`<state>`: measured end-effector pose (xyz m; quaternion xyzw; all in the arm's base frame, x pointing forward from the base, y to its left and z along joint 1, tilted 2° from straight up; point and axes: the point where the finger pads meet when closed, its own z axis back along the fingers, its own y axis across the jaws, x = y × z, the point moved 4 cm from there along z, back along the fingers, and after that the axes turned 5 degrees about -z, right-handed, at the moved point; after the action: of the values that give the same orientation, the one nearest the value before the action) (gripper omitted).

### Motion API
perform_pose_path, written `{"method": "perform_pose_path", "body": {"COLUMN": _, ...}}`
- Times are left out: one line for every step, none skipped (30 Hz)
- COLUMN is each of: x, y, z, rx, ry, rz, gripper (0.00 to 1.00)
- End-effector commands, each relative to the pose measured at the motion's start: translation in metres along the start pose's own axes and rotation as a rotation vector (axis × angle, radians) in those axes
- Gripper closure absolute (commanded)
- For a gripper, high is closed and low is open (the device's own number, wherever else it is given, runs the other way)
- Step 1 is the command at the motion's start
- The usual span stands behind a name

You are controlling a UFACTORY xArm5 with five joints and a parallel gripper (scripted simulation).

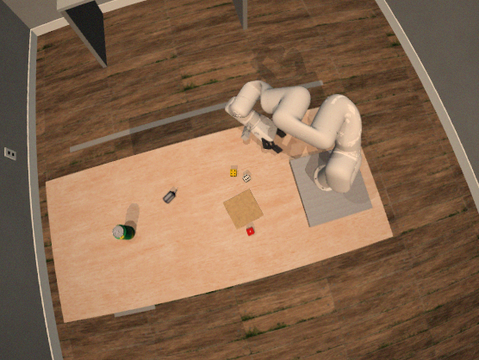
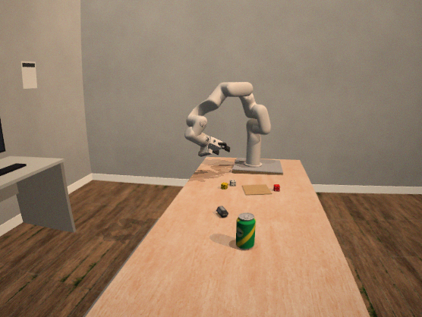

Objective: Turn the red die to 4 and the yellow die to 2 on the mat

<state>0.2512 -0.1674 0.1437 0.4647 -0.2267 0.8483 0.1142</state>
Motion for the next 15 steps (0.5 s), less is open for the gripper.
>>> {"method": "perform_pose_path", "body": {"x": -0.016, "y": -0.005, "z": 0.008, "rx": 0.072, "ry": 0.111, "rz": 0.117, "gripper": 0.0}}
{"method": "perform_pose_path", "body": {"x": -0.017, "y": -0.005, "z": 0.009, "rx": 0.077, "ry": 0.117, "rz": 0.125, "gripper": 0.0}}
{"method": "perform_pose_path", "body": {"x": -0.022, "y": -0.007, "z": 0.012, "rx": 0.099, "ry": 0.147, "rz": 0.161, "gripper": 0.0}}
{"method": "perform_pose_path", "body": {"x": -0.024, "y": -0.008, "z": 0.014, "rx": 0.113, "ry": 0.164, "rz": 0.182, "gripper": 0.0}}
{"method": "perform_pose_path", "body": {"x": -0.027, "y": -0.01, "z": 0.016, "rx": 0.127, "ry": 0.181, "rz": 0.204, "gripper": 0.0}}
{"method": "perform_pose_path", "body": {"x": -0.028, "y": -0.01, "z": 0.017, "rx": 0.134, "ry": 0.189, "rz": 0.214, "gripper": 0.0}}
{"method": "perform_pose_path", "body": {"x": -0.032, "y": -0.012, "z": 0.02, "rx": 0.157, "ry": 0.215, "rz": 0.248, "gripper": 0.0}}
{"method": "perform_pose_path", "body": {"x": -0.032, "y": -0.012, "z": 0.02, "rx": 0.157, "ry": 0.215, "rz": 0.248, "gripper": 0.0}}
{"method": "perform_pose_path", "body": {"x": -0.032, "y": -0.012, "z": 0.02, "rx": 0.157, "ry": 0.215, "rz": 0.248, "gripper": 0.0}}
{"method": "perform_pose_path", "body": {"x": -0.039, "y": -0.016, "z": 0.026, "rx": 0.197, "ry": 0.258, "rz": 0.305, "gripper": 0.0}}
{"method": "perform_pose_path", "body": {"x": -0.041, "y": -0.018, "z": 0.029, "rx": 0.213, "ry": 0.275, "rz": 0.328, "gripper": 0.0}}
{"method": "perform_pose_path", "body": {"x": -0.043, "y": -0.019, "z": 0.031, "rx": 0.227, "ry": 0.289, "rz": 0.346, "gripper": 0.0}}
{"method": "perform_pose_path", "body": {"x": -0.045, "y": -0.021, "z": 0.033, "rx": 0.241, "ry": 0.303, "rz": 0.366, "gripper": 0.0}}
{"method": "perform_pose_path", "body": {"x": -0.047, "y": -0.022, "z": 0.035, "rx": 0.258, "ry": 0.319, "rz": 0.389, "gripper": 0.0}}
{"method": "perform_pose_path", "body": {"x": -0.048, "y": -0.023, "z": 0.036, "rx": 0.265, "ry": 0.324, "rz": 0.397, "gripper": 0.0}}
